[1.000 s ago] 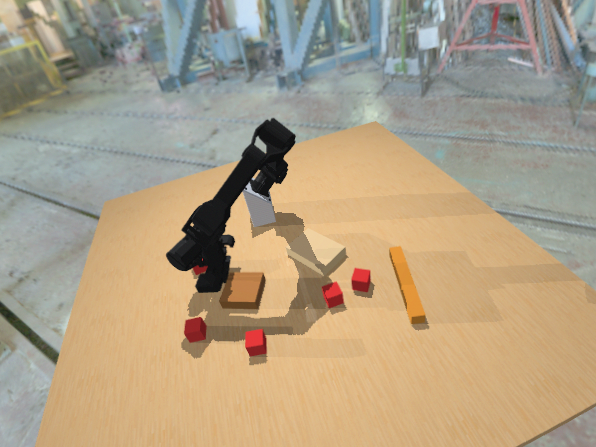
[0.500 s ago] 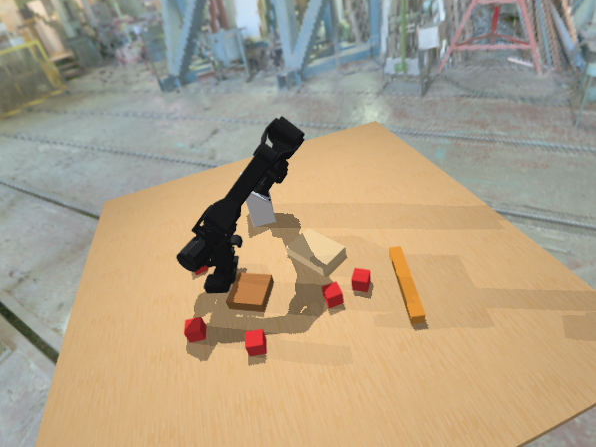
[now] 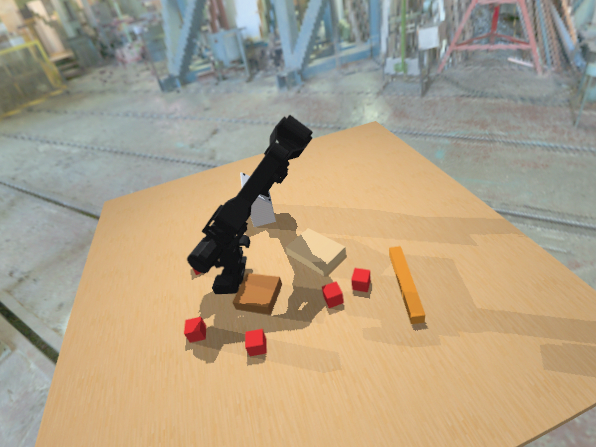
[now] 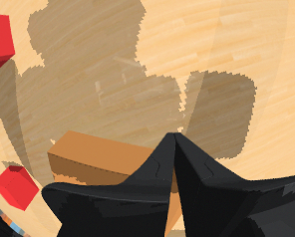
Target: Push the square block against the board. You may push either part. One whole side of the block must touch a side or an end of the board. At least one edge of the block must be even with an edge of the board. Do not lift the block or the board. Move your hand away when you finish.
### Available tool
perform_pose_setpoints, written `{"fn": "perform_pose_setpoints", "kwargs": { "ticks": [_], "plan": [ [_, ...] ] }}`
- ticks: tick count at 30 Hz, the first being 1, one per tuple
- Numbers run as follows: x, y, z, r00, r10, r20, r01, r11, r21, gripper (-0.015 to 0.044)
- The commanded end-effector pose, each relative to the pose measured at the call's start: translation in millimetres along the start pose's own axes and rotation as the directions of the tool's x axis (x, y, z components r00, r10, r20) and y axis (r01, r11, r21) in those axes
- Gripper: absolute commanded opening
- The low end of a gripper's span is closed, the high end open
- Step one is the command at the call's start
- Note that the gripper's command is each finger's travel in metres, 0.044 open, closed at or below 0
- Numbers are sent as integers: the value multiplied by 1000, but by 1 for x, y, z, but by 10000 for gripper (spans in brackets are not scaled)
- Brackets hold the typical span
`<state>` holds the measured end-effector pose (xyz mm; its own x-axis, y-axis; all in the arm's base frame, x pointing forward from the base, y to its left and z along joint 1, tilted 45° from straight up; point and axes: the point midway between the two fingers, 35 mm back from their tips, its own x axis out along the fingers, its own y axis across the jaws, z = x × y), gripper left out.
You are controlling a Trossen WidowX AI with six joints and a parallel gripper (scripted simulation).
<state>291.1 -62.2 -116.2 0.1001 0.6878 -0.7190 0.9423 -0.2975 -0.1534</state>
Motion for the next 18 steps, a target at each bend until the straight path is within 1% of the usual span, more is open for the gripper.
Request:
{"fn": "perform_pose_setpoints", "kwargs": {
  "ticks": [1,15,18],
  "plan": [
    [1,1,-10,1000,0,-6,0,1000,-5,0],
    [1,6,-32,1000,0,-7,0,1000,-5,0],
    [1,6,-30,1000,0,-7,0,1000,-5,0]
  ]
}}
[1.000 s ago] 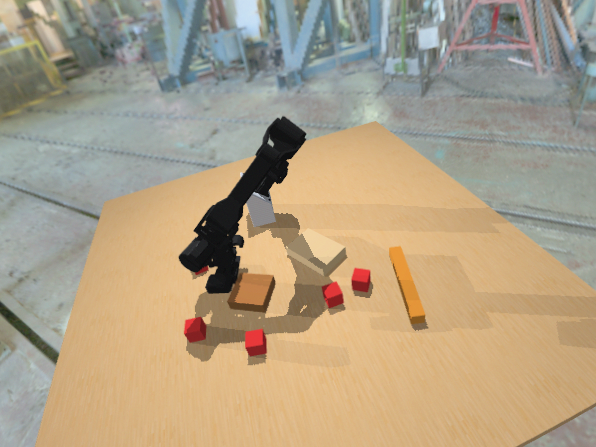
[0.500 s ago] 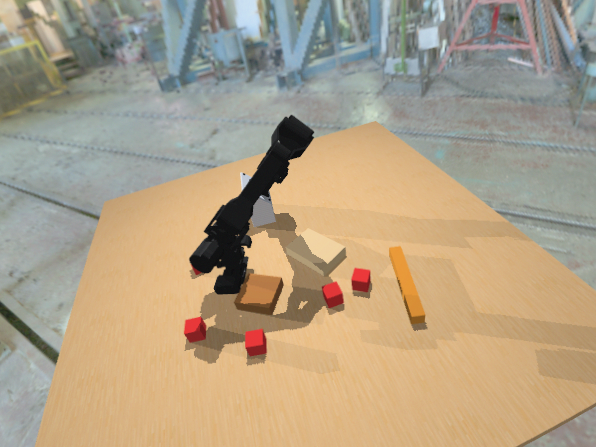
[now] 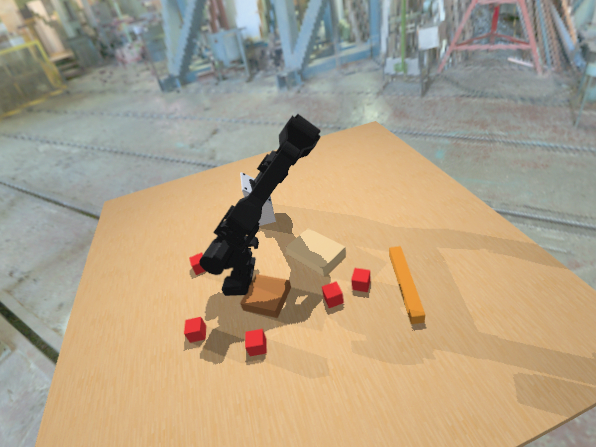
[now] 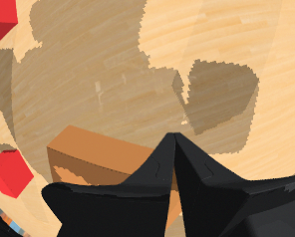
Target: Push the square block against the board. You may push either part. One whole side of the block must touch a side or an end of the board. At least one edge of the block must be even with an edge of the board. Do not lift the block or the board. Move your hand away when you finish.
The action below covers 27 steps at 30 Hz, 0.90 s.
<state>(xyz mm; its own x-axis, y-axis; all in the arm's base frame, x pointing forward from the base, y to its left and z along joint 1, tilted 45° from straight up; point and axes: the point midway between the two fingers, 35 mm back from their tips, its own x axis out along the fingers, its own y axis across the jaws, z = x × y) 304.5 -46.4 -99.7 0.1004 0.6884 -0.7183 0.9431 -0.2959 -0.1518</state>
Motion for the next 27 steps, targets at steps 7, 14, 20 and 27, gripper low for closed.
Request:
{"fn": "perform_pose_setpoints", "kwargs": {
  "ticks": [7,14,20,27],
  "plan": [
    [0,1,7,1000,0,-6,0,1000,-3,0],
    [1,2,18,1000,-1,-6,1,1000,-3,0],
    [1,1,28,1000,-1,-6,1,1000,-3,0],
    [1,1,40,1000,-2,-8,2,1000,-4,0]
  ]
}}
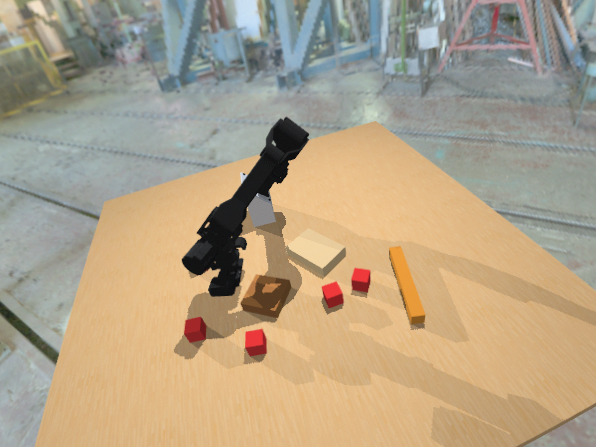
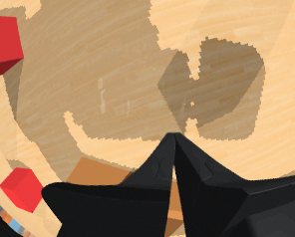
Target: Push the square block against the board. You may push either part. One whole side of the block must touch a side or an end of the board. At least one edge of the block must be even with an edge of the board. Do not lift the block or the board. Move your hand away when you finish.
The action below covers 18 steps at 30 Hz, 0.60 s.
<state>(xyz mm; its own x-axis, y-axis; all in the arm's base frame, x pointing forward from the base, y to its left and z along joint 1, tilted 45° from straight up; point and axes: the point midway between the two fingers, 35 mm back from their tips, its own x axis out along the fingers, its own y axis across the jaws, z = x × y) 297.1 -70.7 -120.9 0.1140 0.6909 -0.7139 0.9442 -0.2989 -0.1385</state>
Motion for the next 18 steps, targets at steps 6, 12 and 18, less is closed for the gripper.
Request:
{"fn": "perform_pose_setpoints", "kwargs": {
  "ticks": [6,12,18],
  "plan": [
    [4,-4,16,1000,-14,0,14,1000,3,0],
    [-25,1,13,1000,-6,2,6,1000,2,0],
    [-52,0,13,1000,-13,3,13,1000,3,0]
  ]
}}
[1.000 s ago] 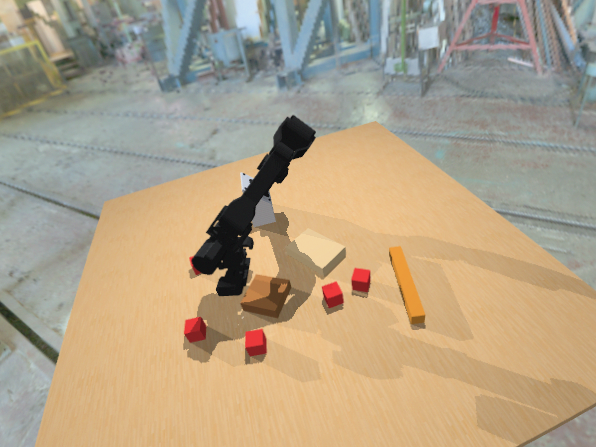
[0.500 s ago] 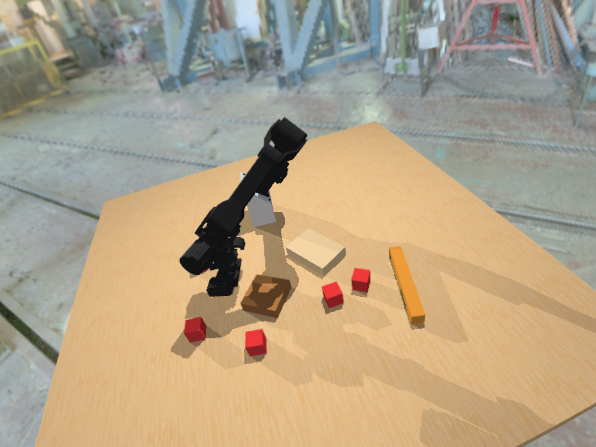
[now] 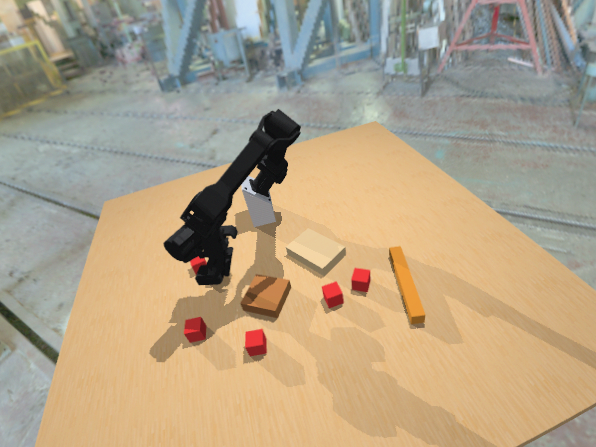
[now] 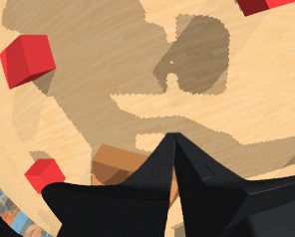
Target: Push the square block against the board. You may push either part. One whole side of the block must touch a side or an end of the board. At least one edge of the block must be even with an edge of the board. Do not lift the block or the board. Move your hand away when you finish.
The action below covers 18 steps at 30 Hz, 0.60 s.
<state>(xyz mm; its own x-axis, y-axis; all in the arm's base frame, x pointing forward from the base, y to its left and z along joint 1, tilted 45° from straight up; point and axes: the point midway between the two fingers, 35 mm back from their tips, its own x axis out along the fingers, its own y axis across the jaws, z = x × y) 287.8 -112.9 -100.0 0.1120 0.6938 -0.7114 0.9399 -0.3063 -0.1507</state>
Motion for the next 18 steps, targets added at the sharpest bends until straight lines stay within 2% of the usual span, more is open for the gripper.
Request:
{"fn": "perform_pose_setpoints", "kwargs": {
  "ticks": [1,9,18],
  "plan": [
    [-6,-1,-3,1000,-10,6,10,1000,-12,0],
    [-8,20,-9,1000,-9,7,10,972,-236,0],
    [-9,48,-19,1000,-7,8,10,852,-524,0]
  ]
}}
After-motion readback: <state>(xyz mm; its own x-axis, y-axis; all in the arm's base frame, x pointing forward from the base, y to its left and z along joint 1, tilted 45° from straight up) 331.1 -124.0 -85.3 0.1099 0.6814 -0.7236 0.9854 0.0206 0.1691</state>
